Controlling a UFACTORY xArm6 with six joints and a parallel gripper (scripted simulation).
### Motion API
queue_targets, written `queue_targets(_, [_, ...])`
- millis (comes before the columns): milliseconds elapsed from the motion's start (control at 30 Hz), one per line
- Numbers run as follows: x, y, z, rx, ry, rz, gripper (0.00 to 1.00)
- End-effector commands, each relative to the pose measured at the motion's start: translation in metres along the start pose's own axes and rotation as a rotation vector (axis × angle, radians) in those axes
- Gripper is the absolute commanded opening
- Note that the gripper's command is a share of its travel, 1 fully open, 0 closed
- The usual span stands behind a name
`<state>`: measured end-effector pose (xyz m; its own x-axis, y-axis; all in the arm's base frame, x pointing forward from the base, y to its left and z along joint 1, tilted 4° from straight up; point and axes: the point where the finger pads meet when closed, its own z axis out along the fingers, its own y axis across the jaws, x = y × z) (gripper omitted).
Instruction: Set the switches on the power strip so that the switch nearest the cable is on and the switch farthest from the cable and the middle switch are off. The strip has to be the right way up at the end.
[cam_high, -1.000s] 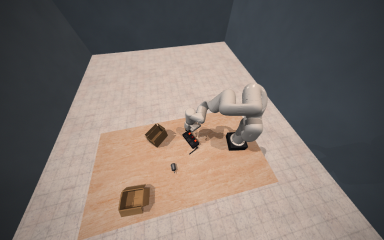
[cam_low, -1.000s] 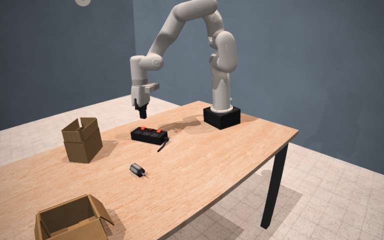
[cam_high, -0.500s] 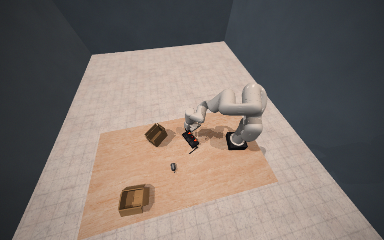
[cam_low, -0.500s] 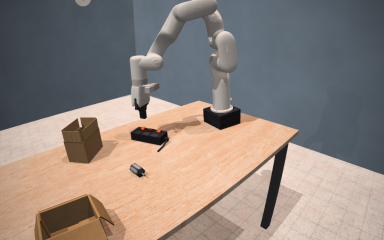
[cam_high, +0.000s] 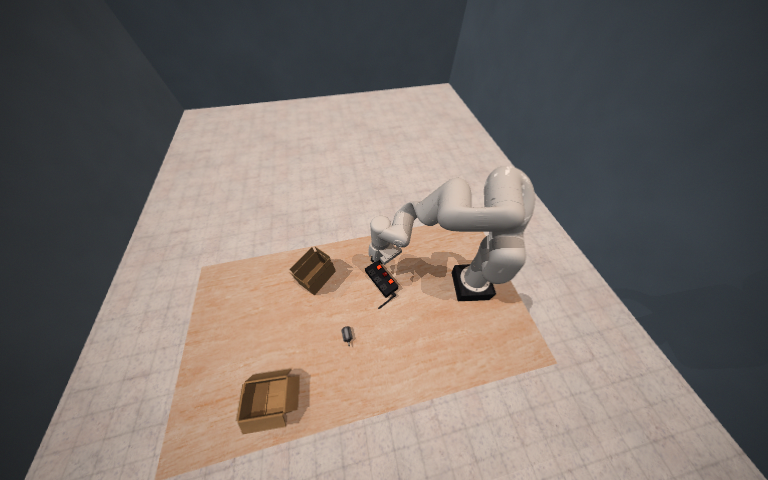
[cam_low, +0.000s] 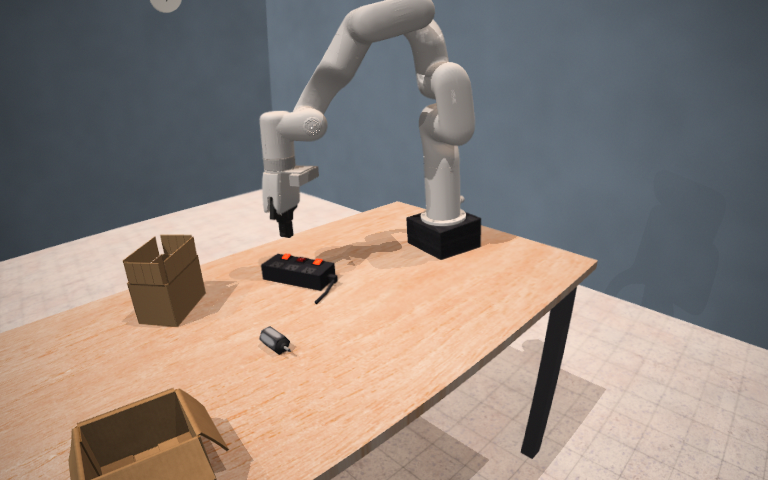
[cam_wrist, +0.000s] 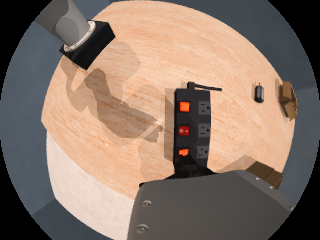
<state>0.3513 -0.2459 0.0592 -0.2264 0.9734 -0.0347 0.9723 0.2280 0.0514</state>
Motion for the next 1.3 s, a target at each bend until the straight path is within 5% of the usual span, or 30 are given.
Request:
queue_targets(0, [-0.001, 0.001, -0.001, -0.003, -0.003, 0.0, 0.0])
queue_targets(1267, [-0.001, 0.001, 0.025, -0.003, -0.003, 0.0, 0.0])
